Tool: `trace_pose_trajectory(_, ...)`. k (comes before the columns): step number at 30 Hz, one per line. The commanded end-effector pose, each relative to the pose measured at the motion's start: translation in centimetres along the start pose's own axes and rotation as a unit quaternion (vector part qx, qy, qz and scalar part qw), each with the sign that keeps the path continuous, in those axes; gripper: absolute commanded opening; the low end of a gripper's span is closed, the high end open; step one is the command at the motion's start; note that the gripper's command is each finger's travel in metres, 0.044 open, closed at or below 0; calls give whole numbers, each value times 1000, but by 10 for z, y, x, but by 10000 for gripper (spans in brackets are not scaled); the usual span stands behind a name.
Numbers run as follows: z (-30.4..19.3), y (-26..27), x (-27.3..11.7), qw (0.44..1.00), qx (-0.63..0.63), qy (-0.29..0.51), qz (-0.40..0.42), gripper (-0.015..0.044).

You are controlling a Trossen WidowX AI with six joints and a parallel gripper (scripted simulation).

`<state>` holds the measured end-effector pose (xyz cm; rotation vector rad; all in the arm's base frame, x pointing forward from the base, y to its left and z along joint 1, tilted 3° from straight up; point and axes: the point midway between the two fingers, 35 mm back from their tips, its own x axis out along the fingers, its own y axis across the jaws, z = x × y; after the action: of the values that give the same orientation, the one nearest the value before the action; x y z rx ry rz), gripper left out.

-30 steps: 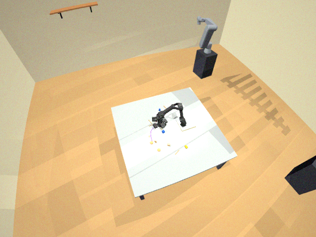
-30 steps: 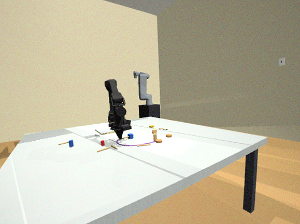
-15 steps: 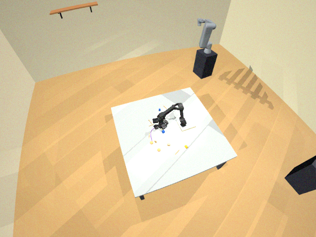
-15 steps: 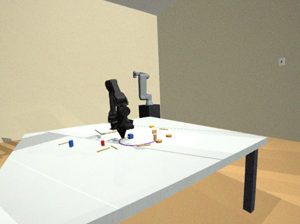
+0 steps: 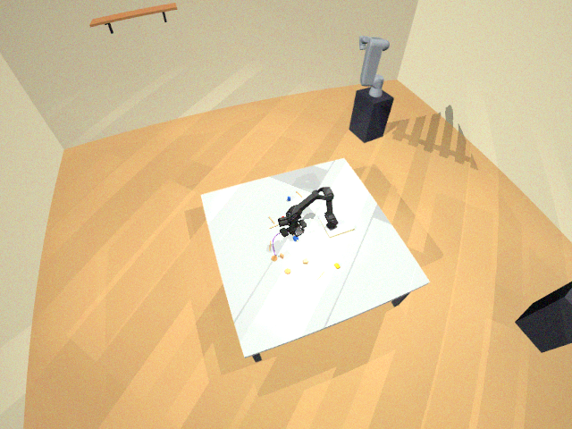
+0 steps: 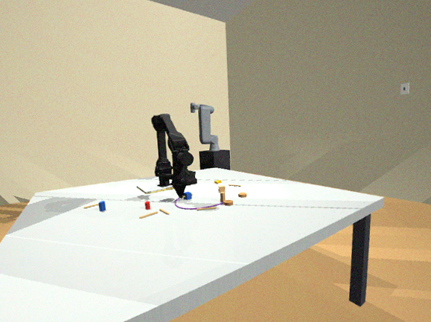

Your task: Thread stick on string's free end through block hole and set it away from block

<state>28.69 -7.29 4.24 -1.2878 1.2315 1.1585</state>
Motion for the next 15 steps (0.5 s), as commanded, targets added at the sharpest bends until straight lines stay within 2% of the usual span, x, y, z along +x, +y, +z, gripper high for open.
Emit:
trace_pose_trajectory(1,6,1,0,1000,2,2,1,0)
trace_pose_trajectory(7,13,1,0,1000,2,1,0,0)
trace_pose_trajectory(12,11,0,0,1000,-1,0,0,120)
trace_pose_trajectory(15,11,0,-3,1000,0,0,0,120)
